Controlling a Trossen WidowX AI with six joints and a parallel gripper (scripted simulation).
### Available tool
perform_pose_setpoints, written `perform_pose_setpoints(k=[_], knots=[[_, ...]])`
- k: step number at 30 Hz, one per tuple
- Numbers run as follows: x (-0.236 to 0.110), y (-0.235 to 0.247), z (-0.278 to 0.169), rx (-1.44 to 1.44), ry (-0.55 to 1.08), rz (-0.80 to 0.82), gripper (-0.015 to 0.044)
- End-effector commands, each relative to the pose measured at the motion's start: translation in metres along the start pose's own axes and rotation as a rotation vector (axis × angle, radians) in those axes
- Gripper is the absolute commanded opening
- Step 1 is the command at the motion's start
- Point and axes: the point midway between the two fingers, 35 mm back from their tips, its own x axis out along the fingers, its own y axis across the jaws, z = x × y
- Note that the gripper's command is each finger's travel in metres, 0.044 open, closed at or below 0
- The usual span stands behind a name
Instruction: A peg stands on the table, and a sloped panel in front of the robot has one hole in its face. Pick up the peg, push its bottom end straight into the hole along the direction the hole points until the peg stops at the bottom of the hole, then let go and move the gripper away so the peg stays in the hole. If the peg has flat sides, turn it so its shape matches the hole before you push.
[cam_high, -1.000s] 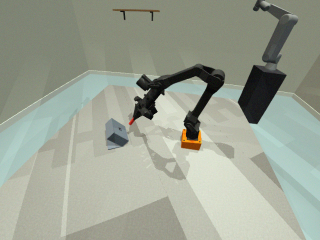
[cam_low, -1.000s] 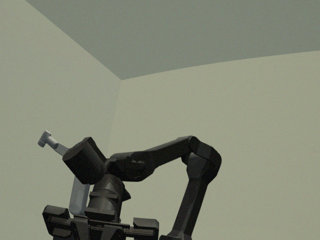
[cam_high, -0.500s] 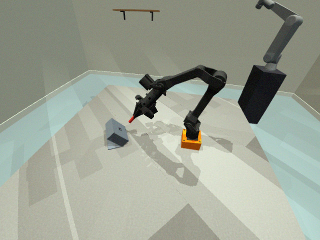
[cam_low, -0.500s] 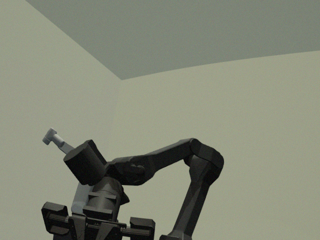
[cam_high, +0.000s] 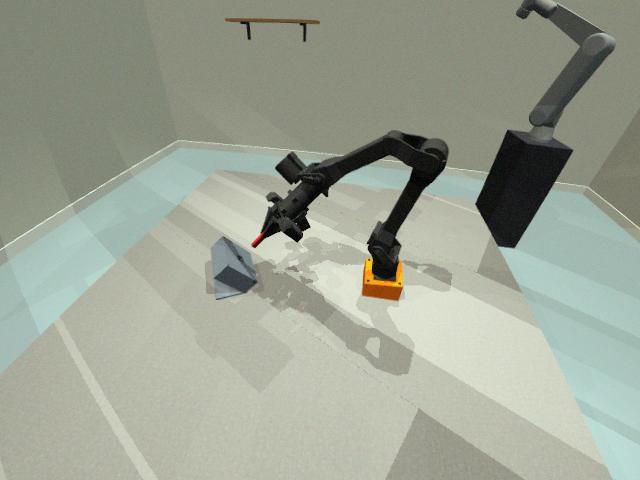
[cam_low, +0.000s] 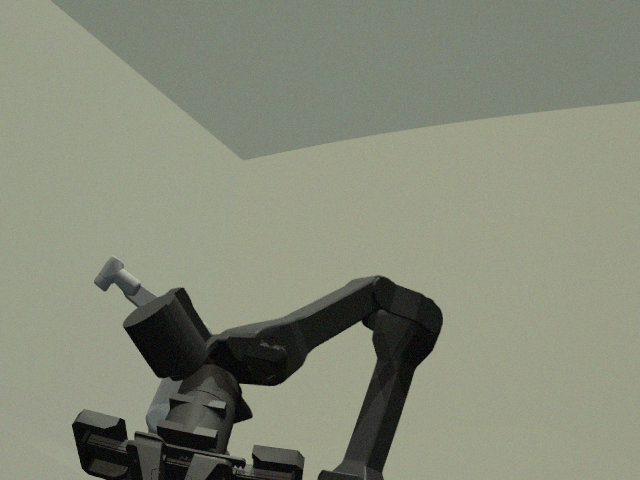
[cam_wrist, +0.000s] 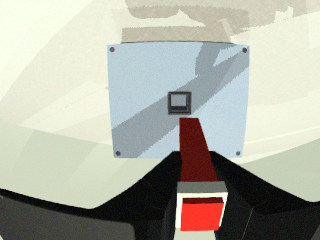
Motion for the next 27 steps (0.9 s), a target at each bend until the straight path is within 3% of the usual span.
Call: perform_pose_setpoints(k=[1,27], knots=[[0.006,0.0,0.006,0.01,-0.004,-0.001,0.0],[0.026,0.003,0.007,-0.003,0.051,0.02,0.0]])
